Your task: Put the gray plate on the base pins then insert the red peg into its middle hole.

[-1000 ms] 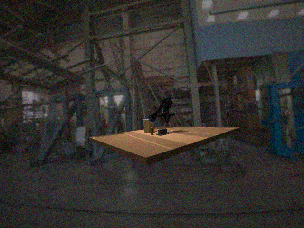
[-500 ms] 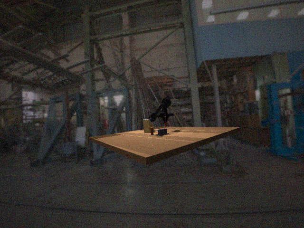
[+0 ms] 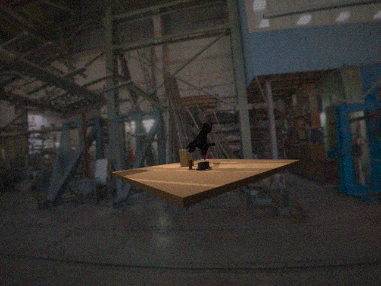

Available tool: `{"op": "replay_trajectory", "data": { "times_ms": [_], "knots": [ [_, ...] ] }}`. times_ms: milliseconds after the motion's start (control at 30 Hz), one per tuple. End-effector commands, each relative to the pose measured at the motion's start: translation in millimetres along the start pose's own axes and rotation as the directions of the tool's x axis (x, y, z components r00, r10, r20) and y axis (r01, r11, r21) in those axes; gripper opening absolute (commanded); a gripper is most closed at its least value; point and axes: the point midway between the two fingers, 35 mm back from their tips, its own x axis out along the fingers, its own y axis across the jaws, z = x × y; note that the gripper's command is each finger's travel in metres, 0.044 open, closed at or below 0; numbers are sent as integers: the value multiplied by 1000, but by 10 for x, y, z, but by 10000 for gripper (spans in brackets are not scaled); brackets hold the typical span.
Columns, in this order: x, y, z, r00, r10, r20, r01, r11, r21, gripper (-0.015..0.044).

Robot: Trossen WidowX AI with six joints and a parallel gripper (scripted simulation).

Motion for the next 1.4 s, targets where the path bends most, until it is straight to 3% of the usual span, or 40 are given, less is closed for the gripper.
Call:
{"op": "replay_trajectory", "data": {
  "times_ms": [0,1367],
  "knots": [
    [10,-42,140,1000,-2,0,2,1000,-5,0],
    [24,-69,209,1000,2,-2,-2,1000,-3,0]
  ]
}}
